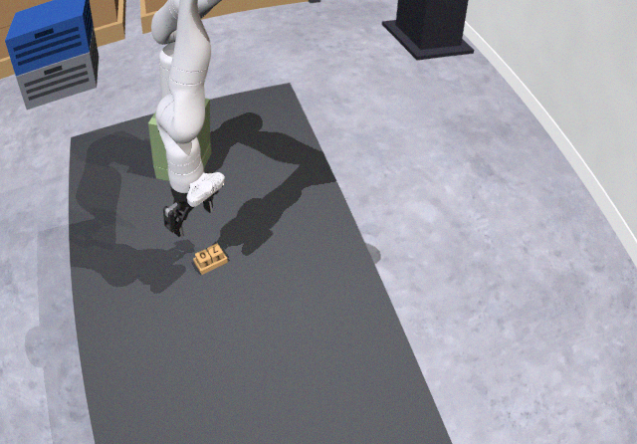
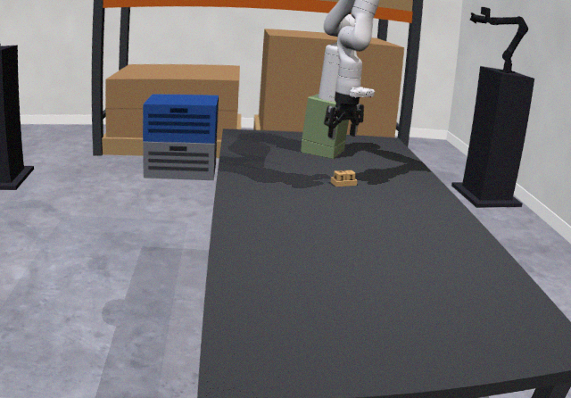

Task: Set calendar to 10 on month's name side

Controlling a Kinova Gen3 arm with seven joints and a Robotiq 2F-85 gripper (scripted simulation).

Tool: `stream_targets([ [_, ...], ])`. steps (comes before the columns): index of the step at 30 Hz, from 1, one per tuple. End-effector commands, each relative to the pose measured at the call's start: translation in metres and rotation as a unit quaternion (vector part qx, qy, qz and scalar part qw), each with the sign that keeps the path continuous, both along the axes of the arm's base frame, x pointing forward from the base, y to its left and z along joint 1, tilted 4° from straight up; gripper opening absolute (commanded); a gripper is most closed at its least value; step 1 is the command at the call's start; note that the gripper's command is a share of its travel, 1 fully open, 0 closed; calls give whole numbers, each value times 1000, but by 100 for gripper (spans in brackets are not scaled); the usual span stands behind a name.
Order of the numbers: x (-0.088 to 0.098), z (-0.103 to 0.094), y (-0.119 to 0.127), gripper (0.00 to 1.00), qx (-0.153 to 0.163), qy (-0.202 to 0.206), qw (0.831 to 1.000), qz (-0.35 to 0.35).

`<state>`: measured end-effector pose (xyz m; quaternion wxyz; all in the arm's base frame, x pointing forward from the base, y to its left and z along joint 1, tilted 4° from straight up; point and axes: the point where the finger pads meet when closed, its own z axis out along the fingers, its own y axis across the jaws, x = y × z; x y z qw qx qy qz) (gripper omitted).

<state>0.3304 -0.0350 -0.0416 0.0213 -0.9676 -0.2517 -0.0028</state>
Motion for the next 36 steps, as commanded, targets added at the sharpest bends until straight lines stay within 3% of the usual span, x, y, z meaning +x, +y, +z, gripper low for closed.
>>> stream_targets([
  [1, -2, -5, -4, 100, -2, -2, 1000, 31],
  [8, -7, -16, -6, 100, -3, -1, 979, 205],
  [15, -4, -26, -4, 100, -2, -11, 927, 375],
  [18, -3, -27, -4, 100, -1, -14, 920, 391],
  [25, 4, -34, 0, 100, -2, -30, 858, 513],
  [29, 8, -36, 2, 100, -3, -38, 830, 556],
  [32, 10, -37, 3, 100, -4, -42, 817, 575],
  [36, 11, -37, 4, 100, -5, -44, 812, 583],
])
